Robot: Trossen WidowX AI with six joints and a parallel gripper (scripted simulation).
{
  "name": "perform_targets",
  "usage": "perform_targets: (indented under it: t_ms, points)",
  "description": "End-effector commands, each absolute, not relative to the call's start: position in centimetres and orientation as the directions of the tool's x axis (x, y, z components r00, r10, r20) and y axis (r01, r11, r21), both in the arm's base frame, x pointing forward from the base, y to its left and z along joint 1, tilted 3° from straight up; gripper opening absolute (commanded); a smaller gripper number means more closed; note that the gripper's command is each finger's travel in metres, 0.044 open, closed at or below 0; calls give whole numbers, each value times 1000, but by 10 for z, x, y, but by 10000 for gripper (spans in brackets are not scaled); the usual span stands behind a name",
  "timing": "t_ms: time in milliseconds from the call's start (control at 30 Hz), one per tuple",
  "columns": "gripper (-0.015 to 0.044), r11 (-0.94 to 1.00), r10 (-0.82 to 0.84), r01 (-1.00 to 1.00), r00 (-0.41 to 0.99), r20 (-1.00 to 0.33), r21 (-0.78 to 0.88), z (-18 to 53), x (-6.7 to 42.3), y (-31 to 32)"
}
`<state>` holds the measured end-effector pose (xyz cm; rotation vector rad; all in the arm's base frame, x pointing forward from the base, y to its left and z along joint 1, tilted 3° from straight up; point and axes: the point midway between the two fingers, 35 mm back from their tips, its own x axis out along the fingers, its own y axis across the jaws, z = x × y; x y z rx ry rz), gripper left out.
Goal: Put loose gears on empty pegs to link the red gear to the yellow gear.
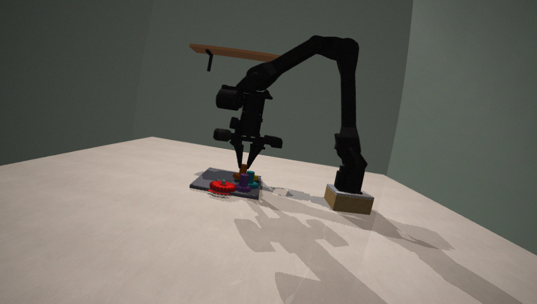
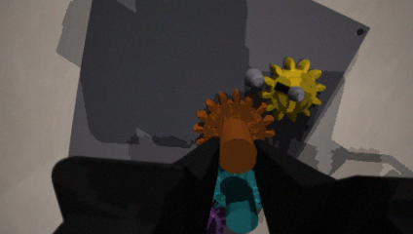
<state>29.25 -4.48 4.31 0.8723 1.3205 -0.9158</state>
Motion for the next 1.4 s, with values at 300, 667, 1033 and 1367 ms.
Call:
perform_targets:
  t_ms: [300, 667, 1033, 1367]
  points:
    - [0, 622, -56, 783, 30, -998, -12, 40, 291, -45]
    - [0, 633, -56, 774, 30, -998, -12, 37, 293, -46]
    - [140, 538, -56, 843, 30, -998, -5, 49, 292, -45]
    - [193, 518, -53, 855, 26, -998, -6, 89, 290, -42]
